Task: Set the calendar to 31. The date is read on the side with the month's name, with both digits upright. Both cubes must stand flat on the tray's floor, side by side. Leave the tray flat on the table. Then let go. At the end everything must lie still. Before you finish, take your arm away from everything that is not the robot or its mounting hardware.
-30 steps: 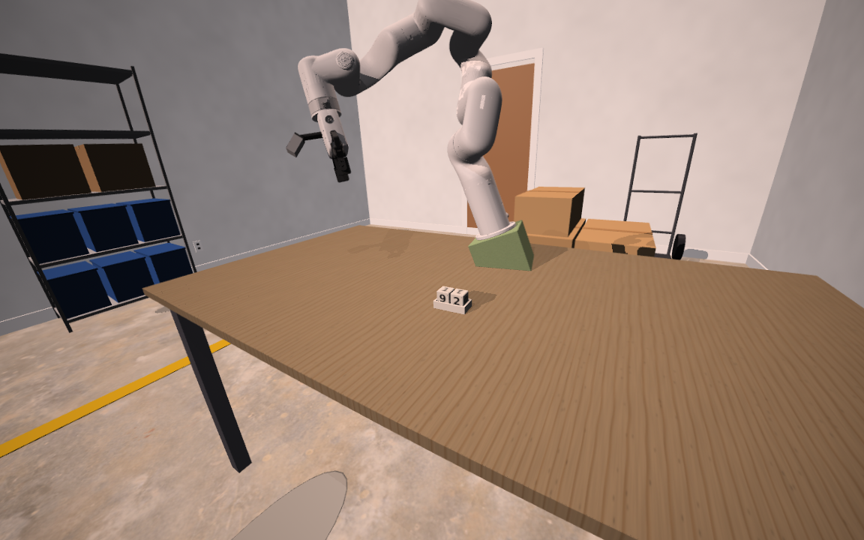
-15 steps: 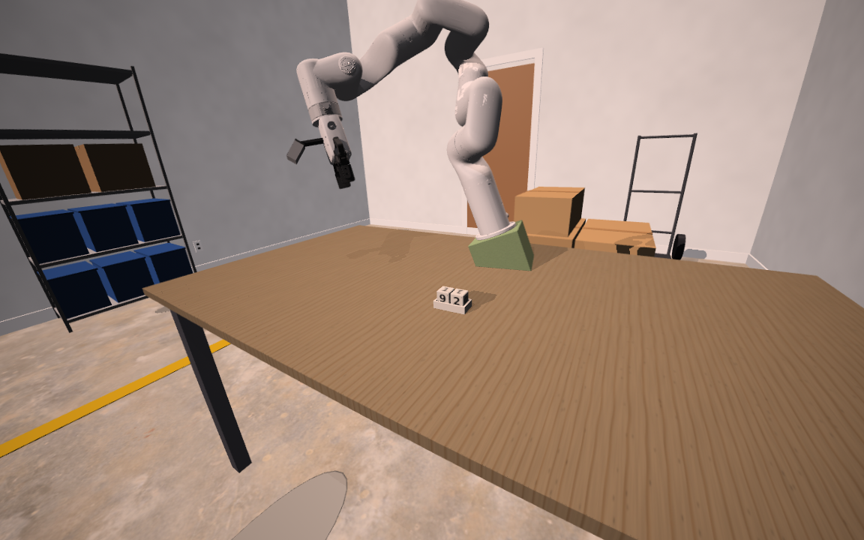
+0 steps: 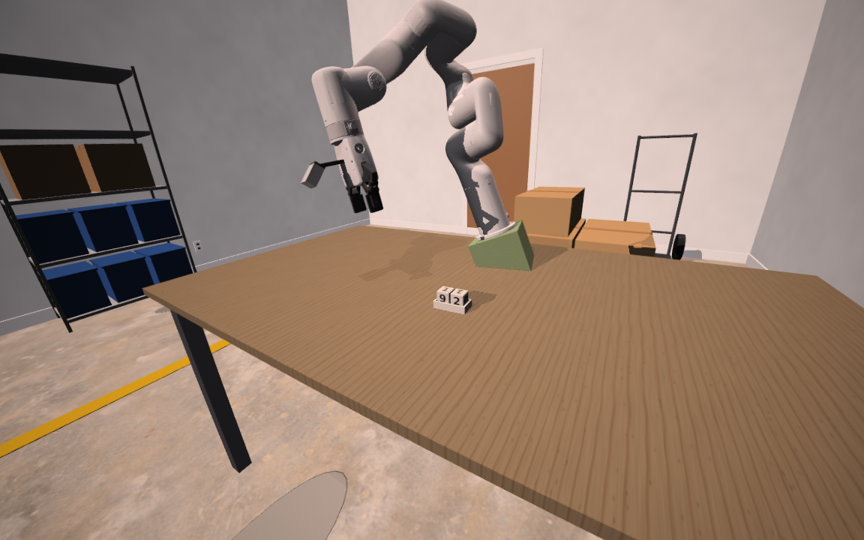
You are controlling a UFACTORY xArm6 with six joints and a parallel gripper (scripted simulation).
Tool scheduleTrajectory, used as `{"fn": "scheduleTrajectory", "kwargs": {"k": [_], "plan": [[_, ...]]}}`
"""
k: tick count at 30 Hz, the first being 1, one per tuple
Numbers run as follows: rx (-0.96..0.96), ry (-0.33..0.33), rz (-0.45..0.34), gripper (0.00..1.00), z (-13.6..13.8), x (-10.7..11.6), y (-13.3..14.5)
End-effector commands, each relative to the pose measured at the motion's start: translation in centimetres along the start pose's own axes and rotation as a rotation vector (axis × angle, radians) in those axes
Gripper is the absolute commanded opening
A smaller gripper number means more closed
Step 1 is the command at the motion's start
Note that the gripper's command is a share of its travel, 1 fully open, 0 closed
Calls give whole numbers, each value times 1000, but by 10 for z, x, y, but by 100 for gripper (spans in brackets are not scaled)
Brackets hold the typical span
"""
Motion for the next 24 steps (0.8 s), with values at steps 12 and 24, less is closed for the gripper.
{"fn": "scheduleTrajectory", "kwargs": {"k": [12, 24], "plan": [[254, 99, 86, 100, -122, -62, 67], [438, 116, 146, 100, -173, -97, 139]]}}
Point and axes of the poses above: the point where the finger pads meet when closed, its own x axis back along the fingers, its own z axis across the jaws, y = z × x, the point moved 10 cm from there along x, back along the fingers, and after that the axes turned 15 degrees about -x, right-handed, at the moved point
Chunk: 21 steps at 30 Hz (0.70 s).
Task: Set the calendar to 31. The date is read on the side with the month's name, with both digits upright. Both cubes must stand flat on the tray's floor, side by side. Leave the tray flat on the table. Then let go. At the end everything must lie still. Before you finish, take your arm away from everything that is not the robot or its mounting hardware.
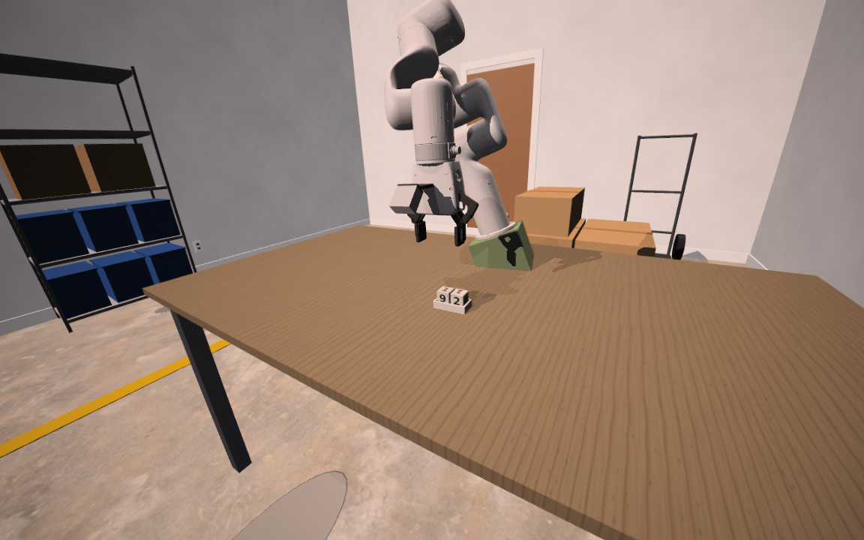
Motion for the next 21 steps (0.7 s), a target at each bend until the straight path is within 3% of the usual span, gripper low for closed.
{"fn": "scheduleTrajectory", "kwargs": {"k": [1, 21], "plan": [[45, 9, 27, 100, -25, -6, 12], [59, 9, 27, 100, -24, -6, 13]]}}
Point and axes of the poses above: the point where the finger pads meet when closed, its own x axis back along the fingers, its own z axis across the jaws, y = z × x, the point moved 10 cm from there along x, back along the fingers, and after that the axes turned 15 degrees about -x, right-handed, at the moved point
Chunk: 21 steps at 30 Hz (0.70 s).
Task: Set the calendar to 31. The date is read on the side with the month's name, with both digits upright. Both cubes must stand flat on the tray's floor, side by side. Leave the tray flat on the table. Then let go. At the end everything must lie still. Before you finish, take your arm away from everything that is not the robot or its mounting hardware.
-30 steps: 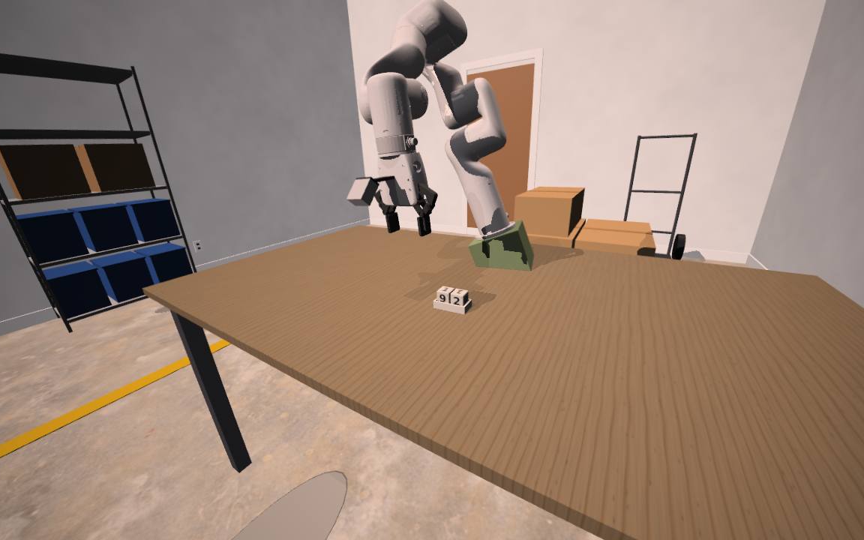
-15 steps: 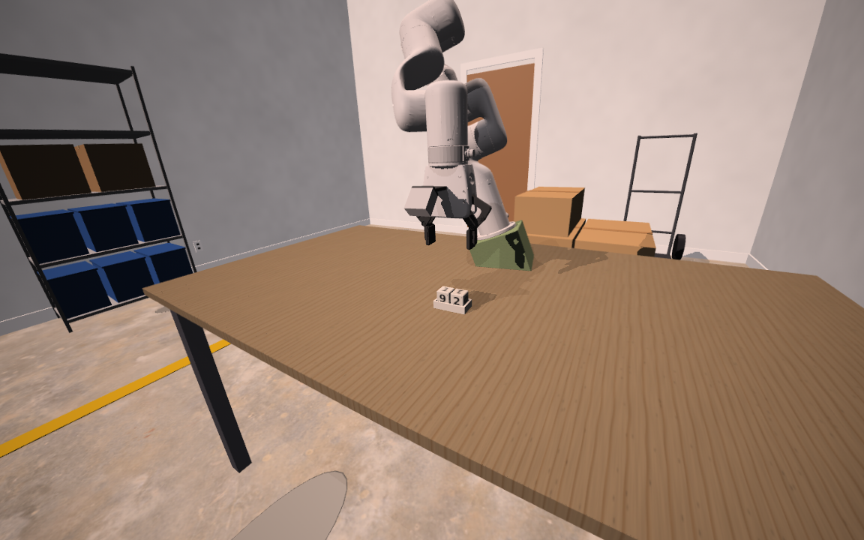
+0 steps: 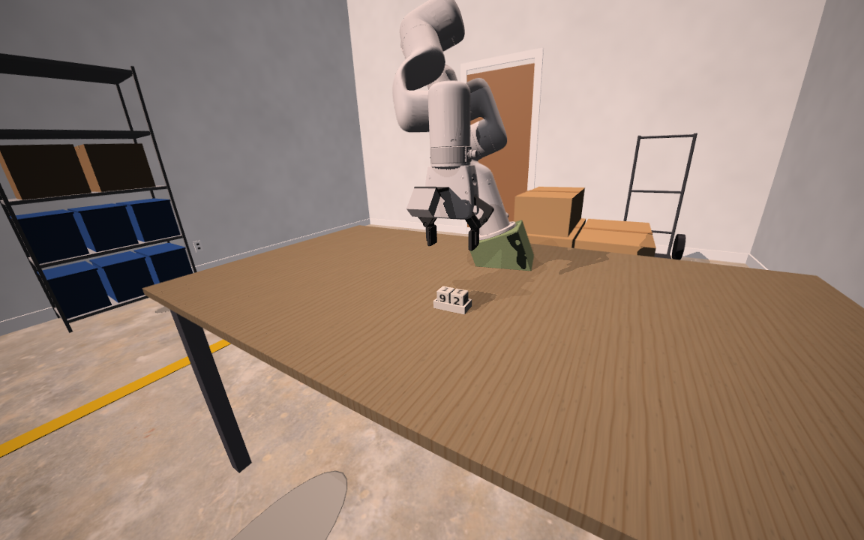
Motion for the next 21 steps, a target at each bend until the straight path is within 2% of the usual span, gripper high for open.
{"fn": "scheduleTrajectory", "kwargs": {"k": [1, 6, 21], "plan": [[27, -2, 3, 100, 3, 2, 2], [212, -2, 3, 100, 24, 3, 22], [565, -1, 3, 100, 58, -2, 63]]}}
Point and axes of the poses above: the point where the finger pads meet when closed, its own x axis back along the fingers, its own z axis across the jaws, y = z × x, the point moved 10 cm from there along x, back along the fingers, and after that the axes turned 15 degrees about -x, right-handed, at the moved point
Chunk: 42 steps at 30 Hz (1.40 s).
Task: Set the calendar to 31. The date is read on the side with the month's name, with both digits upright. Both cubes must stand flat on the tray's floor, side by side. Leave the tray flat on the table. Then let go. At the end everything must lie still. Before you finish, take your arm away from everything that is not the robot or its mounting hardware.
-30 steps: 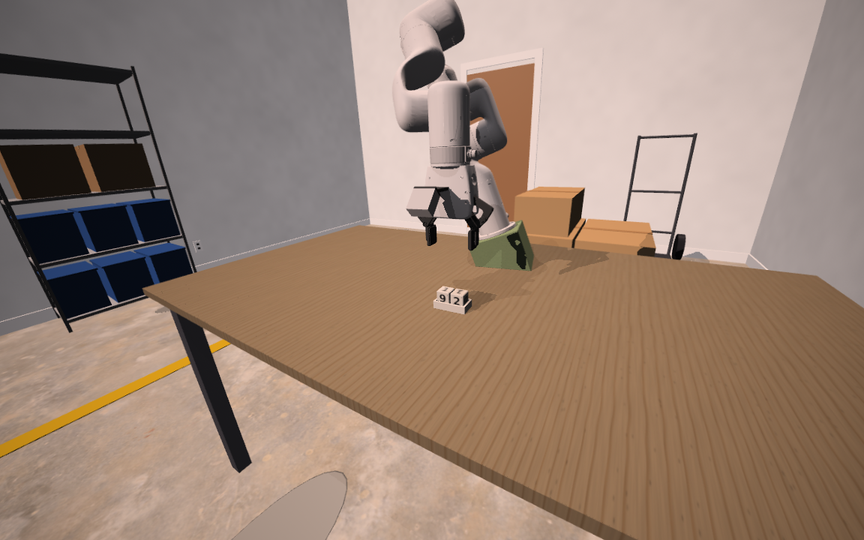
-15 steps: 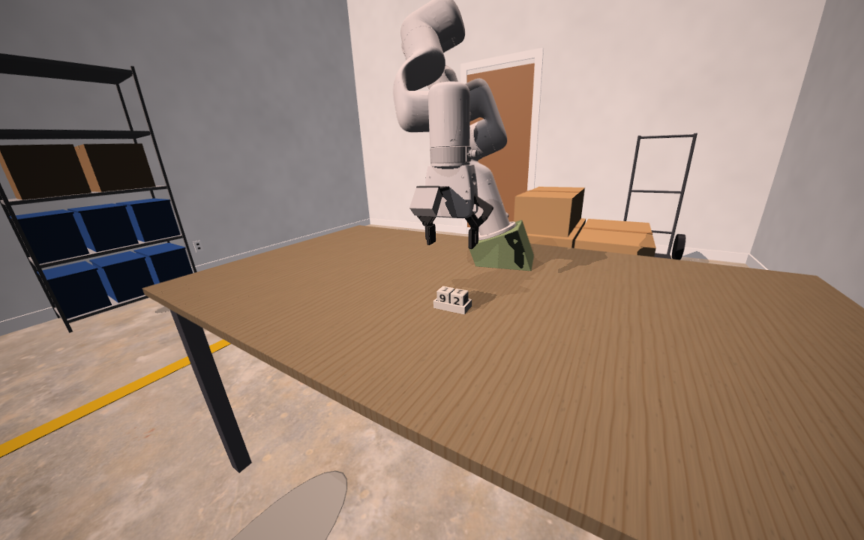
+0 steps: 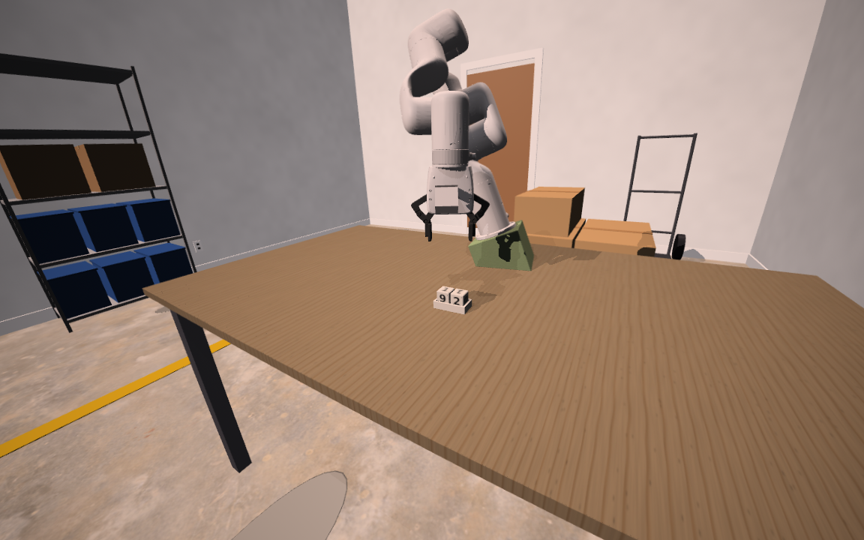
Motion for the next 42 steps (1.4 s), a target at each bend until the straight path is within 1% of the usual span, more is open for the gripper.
{"fn": "scheduleTrajectory", "kwargs": {"k": [1, 9, 11, 13, 16, 22, 26, 28, 35, 38, 42], "plan": [[172, -21, 10, 100, 8, -1, 25], [378, -20, 12, 100, 11, -10, 54], [378, -20, 12, 100, 11, -10, 54], [467, -20, 13, 100, 12, -15, 65], [537, -19, 14, 100, 12, -19, 75], [550, -19, 14, 100, 12, -21, 76], [550, -19, 14, 100, 12, -31, 76], [550, -19, 14, 100, 12, -31, 76], [550, -19, 14, 100, 12, -64, 76], [550, -19, 14, 100, 12, -73, 76], [550, -19, 14, 100, 11, -78, 77]]}}
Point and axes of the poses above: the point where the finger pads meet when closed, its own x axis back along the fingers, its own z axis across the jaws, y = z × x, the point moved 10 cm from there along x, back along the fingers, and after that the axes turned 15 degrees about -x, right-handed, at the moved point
